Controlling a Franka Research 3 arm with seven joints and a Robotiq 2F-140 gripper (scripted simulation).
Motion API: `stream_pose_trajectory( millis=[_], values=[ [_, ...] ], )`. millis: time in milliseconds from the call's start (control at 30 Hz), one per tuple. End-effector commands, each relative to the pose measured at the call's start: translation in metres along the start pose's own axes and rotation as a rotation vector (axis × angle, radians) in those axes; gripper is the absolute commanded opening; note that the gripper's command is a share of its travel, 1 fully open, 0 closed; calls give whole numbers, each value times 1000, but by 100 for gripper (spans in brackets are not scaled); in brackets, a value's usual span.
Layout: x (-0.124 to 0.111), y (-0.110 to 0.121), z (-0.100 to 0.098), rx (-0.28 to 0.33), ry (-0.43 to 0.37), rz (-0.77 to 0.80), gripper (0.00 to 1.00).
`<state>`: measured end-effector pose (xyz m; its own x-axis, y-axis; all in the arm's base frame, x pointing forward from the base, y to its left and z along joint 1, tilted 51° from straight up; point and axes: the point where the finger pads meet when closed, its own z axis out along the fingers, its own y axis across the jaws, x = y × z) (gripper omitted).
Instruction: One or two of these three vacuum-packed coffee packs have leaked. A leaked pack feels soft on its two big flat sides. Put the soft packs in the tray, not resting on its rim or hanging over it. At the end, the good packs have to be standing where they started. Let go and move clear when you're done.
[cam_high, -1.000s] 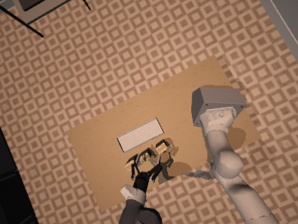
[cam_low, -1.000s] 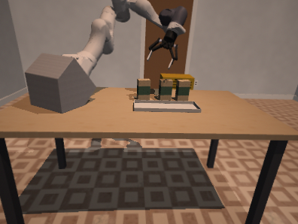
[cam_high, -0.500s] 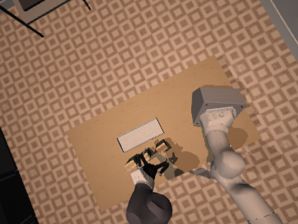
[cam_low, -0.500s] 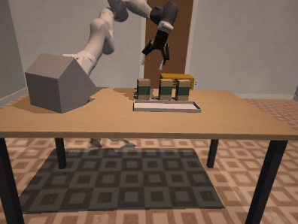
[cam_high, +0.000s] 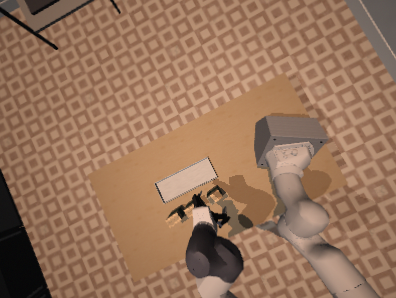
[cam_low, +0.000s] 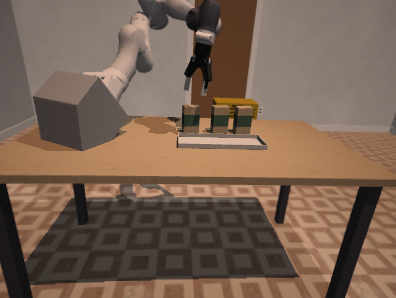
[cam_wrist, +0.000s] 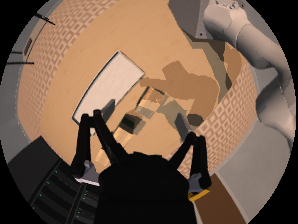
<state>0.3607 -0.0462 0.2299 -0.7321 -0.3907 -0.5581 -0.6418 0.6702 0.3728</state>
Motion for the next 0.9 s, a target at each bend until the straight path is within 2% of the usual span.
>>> stream_pose_trajectory(
  millis=[0, 133, 200, 333, 867],
  values=[
    [-1, 3, 4, 8, -65, 161, 100],
    [-1, 4, 5, 5, -81, 188, 100],
    [2, 9, 11, -6, -138, 281, 100],
    [4, 12, 15, -16, -180, 350, 100],
    [4, 13, 15, -18, -185, 358, 100]
  ],
)
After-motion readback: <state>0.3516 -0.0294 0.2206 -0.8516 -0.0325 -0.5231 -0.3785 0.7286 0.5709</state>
